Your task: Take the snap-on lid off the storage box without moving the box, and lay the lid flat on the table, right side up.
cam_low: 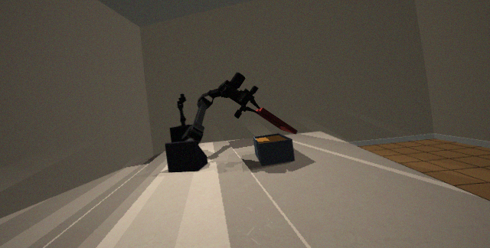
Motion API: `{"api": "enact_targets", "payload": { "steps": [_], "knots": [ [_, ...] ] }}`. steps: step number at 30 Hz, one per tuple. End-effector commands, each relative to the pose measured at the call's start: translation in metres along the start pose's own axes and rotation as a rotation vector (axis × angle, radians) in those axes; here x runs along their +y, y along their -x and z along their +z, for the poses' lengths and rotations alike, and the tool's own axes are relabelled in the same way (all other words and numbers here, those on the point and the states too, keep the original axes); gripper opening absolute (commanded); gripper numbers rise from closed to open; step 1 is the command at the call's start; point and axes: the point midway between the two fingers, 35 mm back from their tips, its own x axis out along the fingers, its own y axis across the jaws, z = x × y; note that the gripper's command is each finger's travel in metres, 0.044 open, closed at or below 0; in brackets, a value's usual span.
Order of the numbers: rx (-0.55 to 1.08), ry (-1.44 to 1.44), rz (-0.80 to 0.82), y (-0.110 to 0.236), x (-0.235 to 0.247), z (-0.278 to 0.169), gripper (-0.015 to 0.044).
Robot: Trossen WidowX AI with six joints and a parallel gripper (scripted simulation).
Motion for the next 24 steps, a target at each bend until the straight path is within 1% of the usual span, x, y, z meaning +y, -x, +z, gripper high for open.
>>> {"api": "enact_targets", "payload": {
  "steps": [1,24],
  "knots": [
    [-0.007,-0.001,0.005,0.003,-0.001,-0.008,0.0000],
    [-0.006,-0.003,0.005,0.007,-0.005,-0.054,0.0000]
  ]
}}
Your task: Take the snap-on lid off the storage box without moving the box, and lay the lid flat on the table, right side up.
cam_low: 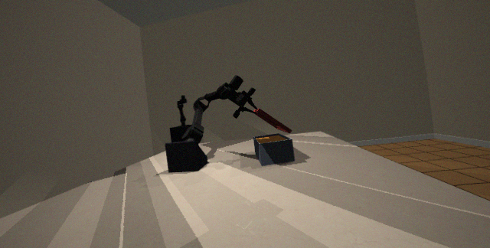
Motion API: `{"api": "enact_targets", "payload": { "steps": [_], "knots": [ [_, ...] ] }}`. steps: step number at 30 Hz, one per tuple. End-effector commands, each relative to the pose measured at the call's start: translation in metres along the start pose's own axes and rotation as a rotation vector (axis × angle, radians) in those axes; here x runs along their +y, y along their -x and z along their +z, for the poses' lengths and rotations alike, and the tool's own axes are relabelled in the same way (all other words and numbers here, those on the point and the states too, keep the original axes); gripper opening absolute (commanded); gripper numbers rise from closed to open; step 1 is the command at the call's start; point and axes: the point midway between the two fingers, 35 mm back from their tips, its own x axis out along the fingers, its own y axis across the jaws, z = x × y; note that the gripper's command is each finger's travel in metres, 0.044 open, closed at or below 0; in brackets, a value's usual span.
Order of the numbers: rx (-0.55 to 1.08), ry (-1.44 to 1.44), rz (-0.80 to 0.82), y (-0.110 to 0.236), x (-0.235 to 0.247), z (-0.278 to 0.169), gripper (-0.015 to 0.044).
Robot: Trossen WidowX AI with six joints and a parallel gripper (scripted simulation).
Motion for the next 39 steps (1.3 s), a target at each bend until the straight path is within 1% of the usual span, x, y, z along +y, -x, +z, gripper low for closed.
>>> {"api": "enact_targets", "payload": {
  "steps": [1,39],
  "knots": [
    [-0.007,0.002,0.007,0.003,0.000,-0.009,0.0000],
    [-0.006,-0.001,0.007,0.010,-0.007,-0.084,0.0000]
  ]
}}
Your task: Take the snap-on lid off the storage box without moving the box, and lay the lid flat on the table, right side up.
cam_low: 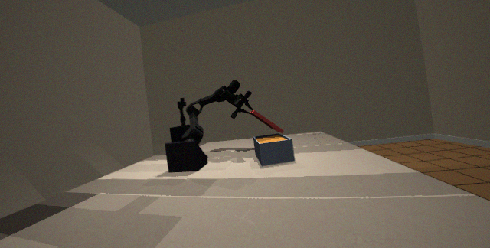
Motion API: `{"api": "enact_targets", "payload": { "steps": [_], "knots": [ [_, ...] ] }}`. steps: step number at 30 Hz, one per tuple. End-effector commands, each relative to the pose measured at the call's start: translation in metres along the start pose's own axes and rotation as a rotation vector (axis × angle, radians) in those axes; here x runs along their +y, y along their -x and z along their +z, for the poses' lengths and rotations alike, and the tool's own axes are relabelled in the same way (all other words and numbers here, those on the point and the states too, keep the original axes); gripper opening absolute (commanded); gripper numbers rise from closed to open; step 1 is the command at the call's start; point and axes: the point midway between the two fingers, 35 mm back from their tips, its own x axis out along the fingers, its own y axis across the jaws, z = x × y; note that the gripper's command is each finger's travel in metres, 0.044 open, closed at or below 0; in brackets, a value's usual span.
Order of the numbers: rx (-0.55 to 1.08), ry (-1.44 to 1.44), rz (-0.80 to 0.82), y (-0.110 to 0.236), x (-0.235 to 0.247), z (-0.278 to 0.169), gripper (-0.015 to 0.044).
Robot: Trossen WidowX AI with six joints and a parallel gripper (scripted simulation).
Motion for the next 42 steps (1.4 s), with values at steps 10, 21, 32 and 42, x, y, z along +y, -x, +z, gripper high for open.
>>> {"api": "enact_targets", "payload": {
  "steps": [10,21,32,42],
  "knots": [
    [-0.003,0.014,0.018,0.006,0.002,-0.030,0.0000],
    [-0.003,0.014,0.018,0.008,0.000,-0.052,0.0000],
    [-0.002,0.014,0.019,0.011,-0.002,-0.074,0.0000],
    [-0.002,0.014,0.019,0.013,-0.004,-0.094,0.0000]
  ]
}}
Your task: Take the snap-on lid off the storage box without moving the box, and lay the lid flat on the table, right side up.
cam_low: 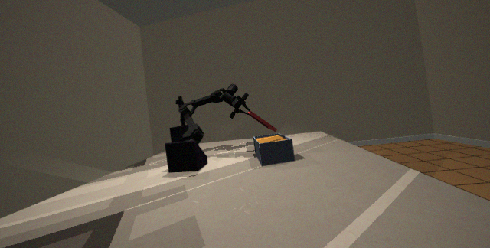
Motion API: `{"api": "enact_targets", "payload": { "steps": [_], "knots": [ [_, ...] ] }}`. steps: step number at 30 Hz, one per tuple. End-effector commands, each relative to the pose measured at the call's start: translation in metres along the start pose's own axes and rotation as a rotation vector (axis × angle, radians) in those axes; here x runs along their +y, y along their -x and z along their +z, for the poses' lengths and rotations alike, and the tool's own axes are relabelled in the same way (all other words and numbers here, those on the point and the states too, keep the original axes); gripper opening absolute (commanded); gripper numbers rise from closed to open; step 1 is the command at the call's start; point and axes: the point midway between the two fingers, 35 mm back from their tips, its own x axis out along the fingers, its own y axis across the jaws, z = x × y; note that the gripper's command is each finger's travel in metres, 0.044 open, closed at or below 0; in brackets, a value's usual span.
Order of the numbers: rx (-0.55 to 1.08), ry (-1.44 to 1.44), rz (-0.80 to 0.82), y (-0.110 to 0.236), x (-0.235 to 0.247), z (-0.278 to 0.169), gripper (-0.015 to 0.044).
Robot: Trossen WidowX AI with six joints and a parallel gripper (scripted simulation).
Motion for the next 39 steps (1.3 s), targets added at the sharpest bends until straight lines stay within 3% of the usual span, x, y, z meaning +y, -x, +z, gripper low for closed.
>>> {"api": "enact_targets", "payload": {
  "steps": [1,17,39],
  "knots": [
    [0.001,0.013,0.024,0.006,0.004,-0.013,0.0000],
    [0.003,0.013,0.025,0.010,0.001,-0.044,0.0000],
    [0.004,0.013,0.026,-0.001,-0.011,-0.040,0.0000]
  ]
}}
